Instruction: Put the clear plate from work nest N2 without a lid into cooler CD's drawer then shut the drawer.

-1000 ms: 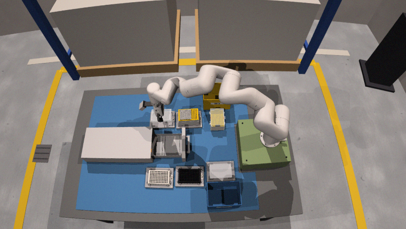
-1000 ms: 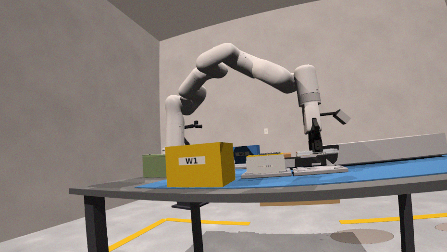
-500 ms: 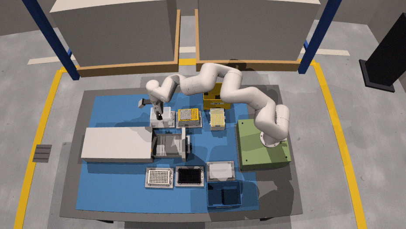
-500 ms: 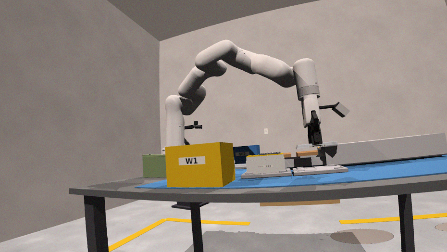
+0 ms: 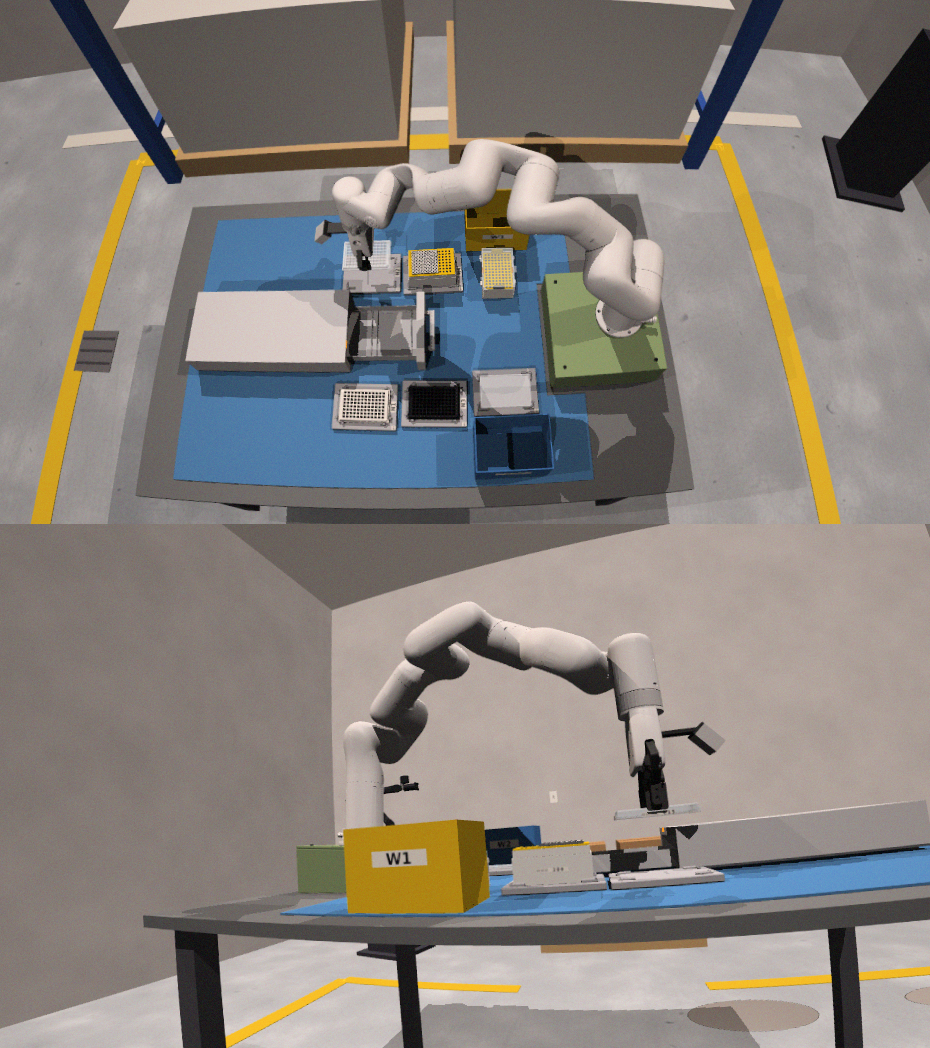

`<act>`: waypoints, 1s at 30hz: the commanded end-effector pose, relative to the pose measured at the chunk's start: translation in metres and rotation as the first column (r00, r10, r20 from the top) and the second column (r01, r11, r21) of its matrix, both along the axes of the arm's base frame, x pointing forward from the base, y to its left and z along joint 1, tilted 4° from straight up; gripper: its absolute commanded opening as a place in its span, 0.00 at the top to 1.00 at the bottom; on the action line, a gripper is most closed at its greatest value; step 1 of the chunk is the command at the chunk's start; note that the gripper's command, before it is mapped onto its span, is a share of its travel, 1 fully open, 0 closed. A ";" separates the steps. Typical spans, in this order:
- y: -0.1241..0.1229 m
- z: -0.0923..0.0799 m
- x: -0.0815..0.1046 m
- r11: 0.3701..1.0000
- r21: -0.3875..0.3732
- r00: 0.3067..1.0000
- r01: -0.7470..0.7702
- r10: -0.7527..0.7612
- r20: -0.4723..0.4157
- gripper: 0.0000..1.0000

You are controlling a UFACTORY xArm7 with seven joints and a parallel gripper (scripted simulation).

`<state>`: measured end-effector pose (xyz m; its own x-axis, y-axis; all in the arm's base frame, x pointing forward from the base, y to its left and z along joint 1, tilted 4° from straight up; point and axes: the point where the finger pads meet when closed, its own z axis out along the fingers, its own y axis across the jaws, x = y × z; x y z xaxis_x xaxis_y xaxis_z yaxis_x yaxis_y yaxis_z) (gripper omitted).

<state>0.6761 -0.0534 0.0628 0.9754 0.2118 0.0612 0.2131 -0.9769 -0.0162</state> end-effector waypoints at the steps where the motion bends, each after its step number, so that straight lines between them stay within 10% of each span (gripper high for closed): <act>1: 0.000 0.005 0.001 1.000 -0.001 1.000 0.000 0.000 0.006 1.00; 30: -0.001 0.040 -0.001 1.000 -0.001 1.000 0.000 0.000 0.006 1.00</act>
<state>0.6741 -0.0544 0.0997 0.9754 0.2118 0.0616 0.2131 -0.9769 -0.0160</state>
